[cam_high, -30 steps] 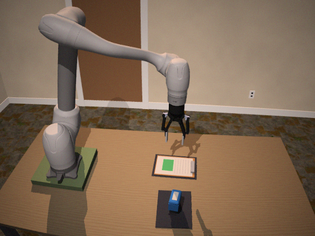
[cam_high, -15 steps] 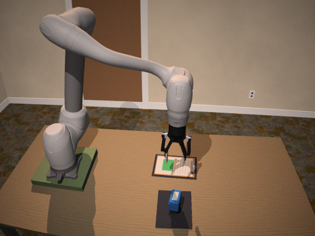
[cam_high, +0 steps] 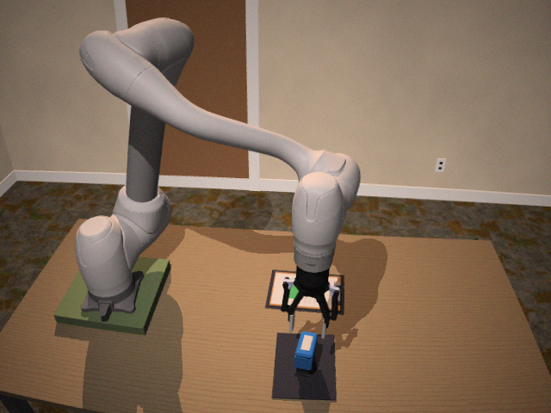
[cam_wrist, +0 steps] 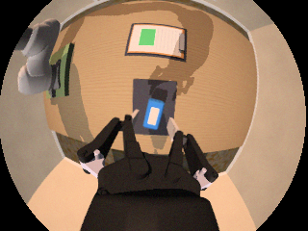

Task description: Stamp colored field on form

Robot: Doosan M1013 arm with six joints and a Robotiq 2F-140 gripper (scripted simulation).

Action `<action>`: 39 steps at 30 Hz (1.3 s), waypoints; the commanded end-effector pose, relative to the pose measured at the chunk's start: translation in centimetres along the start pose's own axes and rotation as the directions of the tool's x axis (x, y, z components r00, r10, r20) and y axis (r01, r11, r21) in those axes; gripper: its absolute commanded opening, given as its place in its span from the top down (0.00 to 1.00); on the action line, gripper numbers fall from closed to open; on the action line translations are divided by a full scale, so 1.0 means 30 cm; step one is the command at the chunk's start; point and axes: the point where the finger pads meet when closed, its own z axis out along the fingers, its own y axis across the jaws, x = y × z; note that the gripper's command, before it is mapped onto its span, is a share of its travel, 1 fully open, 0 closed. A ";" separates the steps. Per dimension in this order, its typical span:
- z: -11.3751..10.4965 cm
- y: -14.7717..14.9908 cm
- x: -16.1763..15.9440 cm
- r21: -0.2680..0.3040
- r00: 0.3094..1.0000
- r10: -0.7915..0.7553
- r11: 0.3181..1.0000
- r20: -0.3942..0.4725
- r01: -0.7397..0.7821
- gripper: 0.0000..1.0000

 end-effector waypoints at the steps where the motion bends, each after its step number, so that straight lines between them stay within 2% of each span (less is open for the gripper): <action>1: 0.003 0.004 -0.017 0.000 1.000 0.000 1.000 0.000 0.000 0.48; 14: 0.004 0.005 -0.018 0.000 1.000 0.000 1.000 0.000 0.000 0.48; 19: 0.026 0.005 -0.018 0.000 1.000 0.000 1.000 0.000 0.000 0.48; 24: 0.081 0.005 -0.018 0.000 1.000 0.000 1.000 0.000 0.000 0.48; 26: 0.081 0.005 -0.018 0.000 1.000 0.000 1.000 0.000 0.000 0.48; 39: 0.280 0.005 -0.018 0.000 1.000 0.000 1.000 0.000 0.000 0.48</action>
